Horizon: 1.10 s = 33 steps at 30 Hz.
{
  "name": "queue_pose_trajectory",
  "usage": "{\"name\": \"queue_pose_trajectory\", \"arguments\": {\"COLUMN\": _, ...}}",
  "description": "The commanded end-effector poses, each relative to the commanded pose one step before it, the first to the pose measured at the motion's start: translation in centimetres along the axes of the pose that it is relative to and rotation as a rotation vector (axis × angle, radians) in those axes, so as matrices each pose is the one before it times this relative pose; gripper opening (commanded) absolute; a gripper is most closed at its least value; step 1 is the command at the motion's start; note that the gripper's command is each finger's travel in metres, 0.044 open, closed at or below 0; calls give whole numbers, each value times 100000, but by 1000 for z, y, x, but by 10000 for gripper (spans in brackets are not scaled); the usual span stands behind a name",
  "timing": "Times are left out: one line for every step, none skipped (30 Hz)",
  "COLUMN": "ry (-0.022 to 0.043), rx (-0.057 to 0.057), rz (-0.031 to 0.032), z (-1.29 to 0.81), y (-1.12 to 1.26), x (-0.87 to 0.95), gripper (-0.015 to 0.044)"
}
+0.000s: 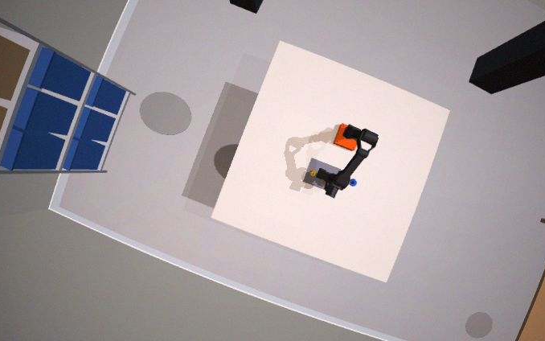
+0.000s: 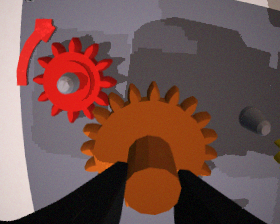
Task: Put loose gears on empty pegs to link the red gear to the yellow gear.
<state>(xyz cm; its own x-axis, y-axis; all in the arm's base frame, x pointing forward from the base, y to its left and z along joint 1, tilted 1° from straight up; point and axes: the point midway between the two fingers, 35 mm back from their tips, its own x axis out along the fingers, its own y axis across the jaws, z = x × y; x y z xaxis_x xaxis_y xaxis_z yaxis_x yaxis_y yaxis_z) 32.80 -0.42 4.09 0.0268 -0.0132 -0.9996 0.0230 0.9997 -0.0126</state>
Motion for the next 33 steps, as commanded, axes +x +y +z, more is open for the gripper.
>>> {"name": "queue_pose_trajectory", "arguments": {"ry": -61, "rx": 6694, "rz": -213, "z": -34, "y": -64, "x": 122, "gripper": 0}}
{"name": "queue_pose_trajectory", "arguments": {"ry": -1, "rx": 1451, "rz": -2, "z": 5, "y": -24, "x": -15, "gripper": 0}}
{"name": "queue_pose_trajectory", "arguments": {"ry": -1, "rx": 773, "rz": -2, "z": 16, "y": -21, "x": 27, "gripper": 0}}
{"name": "queue_pose_trajectory", "arguments": {"ry": 0, "rx": -50, "rz": 0, "z": 5, "y": -2, "x": 13, "gripper": 0}}
{"name": "queue_pose_trajectory", "arguments": {"ry": -1, "rx": -238, "rz": 0, "z": 10, "y": -1, "x": 21, "gripper": 0}}
{"name": "queue_pose_trajectory", "arguments": {"ry": -1, "rx": -492, "rz": 0, "z": 14, "y": 2, "x": 17, "gripper": 0}}
{"name": "queue_pose_trajectory", "arguments": {"ry": -1, "rx": -809, "rz": 1, "z": 16, "y": 6, "x": 19, "gripper": 0}}
{"name": "queue_pose_trajectory", "arguments": {"ry": -1, "rx": -1155, "rz": 1, "z": 16, "y": 11, "x": 25, "gripper": 0}}
{"name": "queue_pose_trajectory", "arguments": {"ry": -1, "rx": -1475, "rz": 1, "z": 14, "y": 16, "x": 30, "gripper": 0}}
{"name": "queue_pose_trajectory", "arguments": {"ry": -1, "rx": -1650, "rz": 2, "z": 8, "y": 19, "x": 31, "gripper": 0}}
{"name": "queue_pose_trajectory", "arguments": {"ry": 0, "rx": -1742, "rz": 2, "z": 3, "y": 19, "x": 29, "gripper": 0}}
{"name": "queue_pose_trajectory", "arguments": {"ry": 0, "rx": -1821, "rz": 2, "z": -3, "y": 19, "x": 27, "gripper": 0}}
{"name": "queue_pose_trajectory", "arguments": {"ry": 1, "rx": -1893, "rz": 2, "z": -8, "y": 17, "x": 26, "gripper": 0}}
{"name": "queue_pose_trajectory", "arguments": {"ry": 1, "rx": -1945, "rz": 1, "z": -12, "y": 14, "x": 26, "gripper": 0}}
{"name": "queue_pose_trajectory", "arguments": {"ry": 2, "rx": -1969, "rz": 1, "z": -15, "y": 11, "x": 26, "gripper": 0}}
{"name": "queue_pose_trajectory", "arguments": {"ry": 2, "rx": -1961, "rz": 1, "z": -17, "y": 7, "x": 27, "gripper": 0}}
{"name": "queue_pose_trajectory", "arguments": {"ry": 2, "rx": -1922, "rz": 0, "z": -18, "y": 2, "x": 27, "gripper": 0}}
{"name": "queue_pose_trajectory", "arguments": {"ry": 2, "rx": -1852, "rz": 0, "z": -18, "y": -2, "x": 25, "gripper": 0}}
{"name": "queue_pose_trajectory", "arguments": {"ry": 2, "rx": -1753, "rz": -1, "z": -16, "y": -7, "x": 22, "gripper": 0}}
{"name": "queue_pose_trajectory", "arguments": {"ry": 1, "rx": -1627, "rz": -1, "z": -14, "y": -11, "x": 22, "gripper": 0}}
{"name": "queue_pose_trajectory", "arguments": {"ry": 1, "rx": -1476, "rz": -1, "z": -11, "y": -14, "x": 24, "gripper": 0}}
{"name": "queue_pose_trajectory", "arguments": {"ry": 1, "rx": -1303, "rz": -2, "z": -7, "y": -16, "x": 27, "gripper": 0}}
{"name": "queue_pose_trajectory", "arguments": {"ry": 0, "rx": -1112, "rz": -2, "z": -2, "y": -17, "x": 27, "gripper": 0}}
{"name": "queue_pose_trajectory", "arguments": {"ry": 0, "rx": -905, "rz": -2, "z": 2, "y": -17, "x": 22, "gripper": 0}}
{"name": "queue_pose_trajectory", "arguments": {"ry": -1, "rx": -1019, "rz": -2, "z": 9, "y": -24, "x": 28, "gripper": 0}}
{"name": "queue_pose_trajectory", "arguments": {"ry": -1, "rx": -492, "rz": -2, "z": 14, "y": -16, "x": 24, "gripper": 0}}
{"name": "queue_pose_trajectory", "arguments": {"ry": -1, "rx": -134, "rz": -1, "z": 17, "y": -10, "x": 27, "gripper": 0}}
{"name": "queue_pose_trajectory", "arguments": {"ry": -1, "rx": 100, "rz": 0, "z": 12, "y": -3, "x": 20, "gripper": 0}}
{"name": "queue_pose_trajectory", "arguments": {"ry": -2, "rx": 346, "rz": 0, "z": 18, "y": 0, "x": 29, "gripper": 0}}
{"name": "queue_pose_trajectory", "arguments": {"ry": -2, "rx": 607, "rz": 0, "z": 19, "y": 5, "x": 30, "gripper": 0}}
{"name": "queue_pose_trajectory", "arguments": {"ry": -1, "rx": 863, "rz": 1, "z": 17, "y": 10, "x": 31, "gripper": 0}}
{"name": "queue_pose_trajectory", "arguments": {"ry": -1, "rx": 688, "rz": 1, "z": 8, "y": 9, "x": 19, "gripper": 0}}
{"name": "queue_pose_trajectory", "arguments": {"ry": 0, "rx": 348, "rz": 0, "z": -2, "y": 1, "x": -14, "gripper": 26}}
